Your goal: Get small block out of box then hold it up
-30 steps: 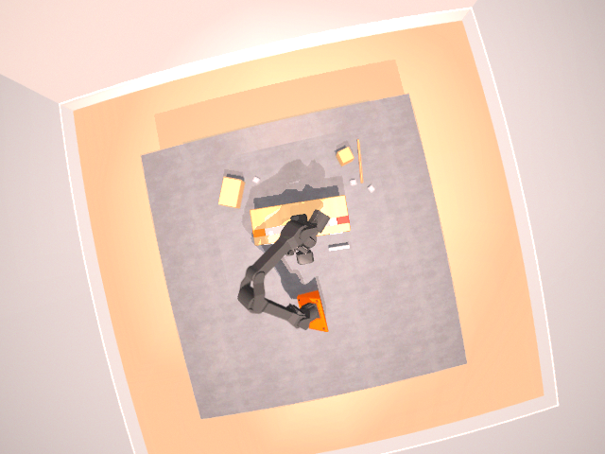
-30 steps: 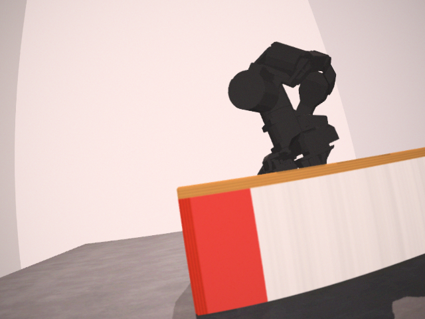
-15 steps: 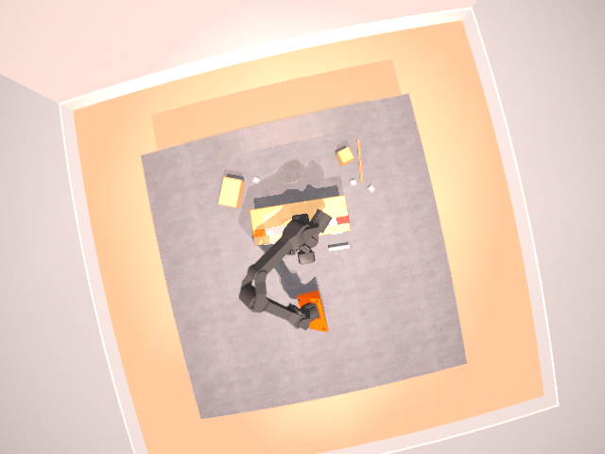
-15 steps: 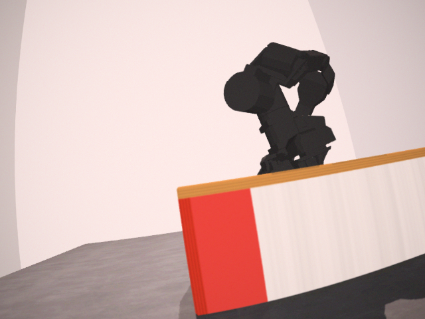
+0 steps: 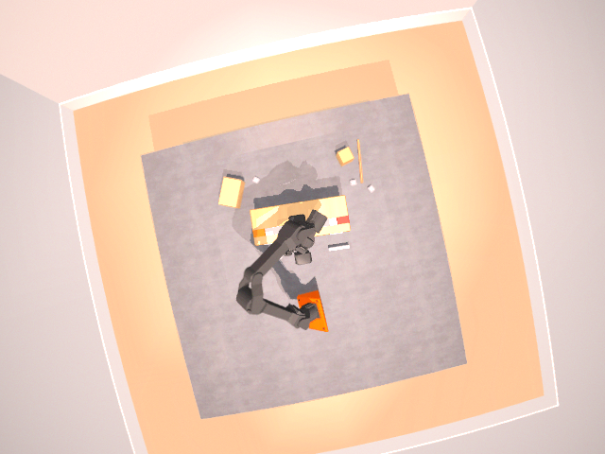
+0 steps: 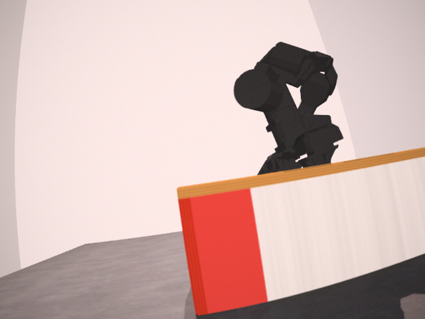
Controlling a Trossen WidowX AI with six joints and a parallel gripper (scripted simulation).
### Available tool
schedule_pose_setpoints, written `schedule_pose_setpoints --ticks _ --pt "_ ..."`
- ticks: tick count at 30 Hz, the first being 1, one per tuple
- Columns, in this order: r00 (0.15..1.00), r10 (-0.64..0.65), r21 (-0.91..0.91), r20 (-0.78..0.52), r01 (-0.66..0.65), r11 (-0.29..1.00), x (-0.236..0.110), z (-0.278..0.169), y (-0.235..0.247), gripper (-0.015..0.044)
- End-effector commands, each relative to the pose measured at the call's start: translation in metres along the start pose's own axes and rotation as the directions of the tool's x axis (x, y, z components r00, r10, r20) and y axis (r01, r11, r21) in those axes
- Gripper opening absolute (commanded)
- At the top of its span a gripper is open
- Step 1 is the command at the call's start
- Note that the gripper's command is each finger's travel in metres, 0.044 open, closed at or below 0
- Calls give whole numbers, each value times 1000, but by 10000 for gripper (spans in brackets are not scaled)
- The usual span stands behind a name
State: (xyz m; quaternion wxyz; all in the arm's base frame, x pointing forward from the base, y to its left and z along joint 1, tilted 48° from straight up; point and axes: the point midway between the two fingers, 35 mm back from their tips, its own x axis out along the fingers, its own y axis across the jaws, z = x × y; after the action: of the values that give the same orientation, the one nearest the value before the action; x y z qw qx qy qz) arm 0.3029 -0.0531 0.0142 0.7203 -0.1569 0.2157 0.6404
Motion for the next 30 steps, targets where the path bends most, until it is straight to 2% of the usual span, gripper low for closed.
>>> schedule_pose_setpoints --ticks 1,30 --pt "1000 1 0 1 -1 1000 2 6 0 400" --pt "1000 1 0 3 -1 1000 12 51 -1 400"
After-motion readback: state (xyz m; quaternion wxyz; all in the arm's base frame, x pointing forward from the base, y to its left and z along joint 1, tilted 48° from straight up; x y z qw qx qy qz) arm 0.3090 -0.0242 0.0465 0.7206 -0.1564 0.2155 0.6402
